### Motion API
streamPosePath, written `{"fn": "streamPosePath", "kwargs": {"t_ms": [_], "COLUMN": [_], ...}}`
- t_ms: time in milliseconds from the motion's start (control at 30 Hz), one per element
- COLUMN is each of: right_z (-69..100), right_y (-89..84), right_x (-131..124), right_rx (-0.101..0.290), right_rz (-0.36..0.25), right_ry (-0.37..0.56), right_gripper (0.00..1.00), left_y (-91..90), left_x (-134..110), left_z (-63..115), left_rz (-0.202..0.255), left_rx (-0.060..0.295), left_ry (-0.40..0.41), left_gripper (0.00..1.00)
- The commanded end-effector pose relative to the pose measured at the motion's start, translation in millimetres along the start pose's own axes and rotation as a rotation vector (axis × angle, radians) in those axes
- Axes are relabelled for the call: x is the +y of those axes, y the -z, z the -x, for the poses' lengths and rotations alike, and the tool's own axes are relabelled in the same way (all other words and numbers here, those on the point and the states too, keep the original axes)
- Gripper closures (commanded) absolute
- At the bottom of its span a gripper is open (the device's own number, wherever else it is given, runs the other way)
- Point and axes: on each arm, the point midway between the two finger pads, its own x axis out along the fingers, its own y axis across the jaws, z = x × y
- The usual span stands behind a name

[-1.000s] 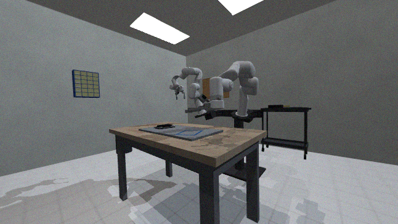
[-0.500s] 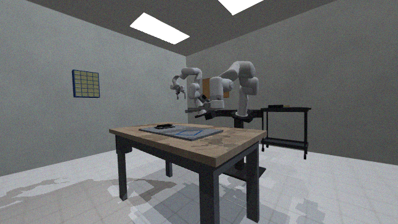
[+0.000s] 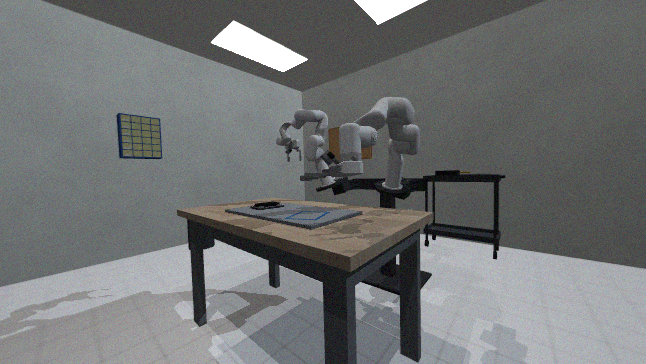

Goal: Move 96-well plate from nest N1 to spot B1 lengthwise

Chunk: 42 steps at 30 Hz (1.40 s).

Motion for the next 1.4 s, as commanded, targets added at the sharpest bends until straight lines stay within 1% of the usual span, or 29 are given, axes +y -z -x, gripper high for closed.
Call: {"fn": "streamPosePath", "kwargs": {"t_ms": [0,100,133,167,233,300,333,367,433,500,533,633,667,700,733,800,867,900,1000,1033,1067,1200,1233,1367], "right_z": [1.3,1.3,1.3,1.3,1.3,1.3,1.3,1.3,1.3,1.3,1.3,1.3,1.3,1.3,1.3,1.3,1.3,1.3,1.3,1.3,1.3,1.3,1.3,1.3], "right_y": [-0.2,-0.2,-0.2,-0.2,-0.2,-0.2,-0.2,-0.2,-0.2,-0.2,-0.2,-0.2,-0.2,-0.2,-0.2,-0.2,-0.2,-0.2,-0.2,-0.2,-0.2,-0.2,-0.2,-0.2], "right_x": [-0.8,-0.8,-0.8,-0.8,-0.8,-0.8,-0.8,-0.8,-0.8,-0.8,-0.8,-0.8,-0.8,-0.8,-0.8,-0.8,-0.8,-0.8,-0.8,-0.8,-0.8,-0.8,-0.8,-0.8], "right_rx": [0.0,0.0,0.0,0.0,0.0,0.0,0.0,0.0,0.0,0.0,0.0,0.0,0.0,0.0,0.0,0.0,0.0,0.0,0.0,0.0,0.0,0.0,0.0,0.0], "right_rz": [0.0,0.0,0.0,0.0,0.0,0.0,0.0,0.0,0.0,0.0,0.0,0.0,0.0,0.0,0.0,0.0,0.0,0.0,0.0,0.0,0.0,0.0,0.0,0.0], "right_ry": [0.003,0.003,0.003,0.003,0.003,0.003,0.003,0.003,0.003,0.003,0.003,0.003,0.003,0.003,0.003,0.003,0.003,0.003,0.003,0.003,0.003,0.003,0.003,0.003], "right_gripper": [0.0,0.0,0.0,0.0,0.0,0.0,0.0,0.0,0.0,0.0,0.0,0.0,0.0,0.0,0.0,0.0,0.0,0.0,0.0,0.0,0.0,0.0,0.0,0.0], "left_y": [-16.6,-27.8,-27.8,-31.6,-39.2,-39.2,-42.8,-46.4,-53.7,-55.9,-59.2,-68.6,-68.6,-71.6,-74.5,-80.3,-80.3,-82.9,-90.8,-90.9,-93.2,-100.3,-102.2,-108.5], "left_x": [-5.1,-13.4,-13.4,-16.6,-23.0,-23.0,-26.3,-29.6,-36.3,-38.4,-41.8,-51.8,-51.8,-55.4,-59.0,-65.9,-65.9,-69.4,-80.2,-80.4,-84.0,-95.3,-98.9,-110.6], "left_z": [-2.7,-2.5,-2.5,-1.9,-0.8,-0.8,0.1,1.1,3.0,3.6,5.0,9.3,9.3,11.1,13.0,16.7,16.7,18.9,25.7,25.8,28.4,36.6,39.5,48.9], "left_rz": [-0.001,0.0,0.0,0.006,0.007,0.007,0.012,0.013,0.013,0.013,0.018,0.019,0.019,0.024,0.025,0.025,0.025,0.03,0.031,0.031,0.035,0.036,0.04,0.041], "left_rx": [-0.007,-0.007,-0.007,-0.006,-0.006,-0.006,-0.005,-0.005,-0.005,-0.005,-0.004,-0.004,-0.004,-0.002,-0.002,-0.002,-0.002,0.0,0.0,0.0,0.002,0.003,0.005,0.006], "left_ry": [-0.045,-0.051,-0.051,-0.084,-0.091,-0.091,-0.124,-0.131,-0.131,-0.131,-0.164,-0.17,-0.17,-0.203,-0.209,-0.209,-0.209,-0.242,-0.249,-0.249,-0.282,-0.288,-0.321,-0.327], "left_gripper": [0.63,0.63,0.63,0.63,0.63,0.63,0.63,0.63,0.63,0.63,0.63,0.63,0.63,0.63,0.63,0.63,0.63,0.63,0.63,0.63,0.63,0.63,0.63,0.63]}}
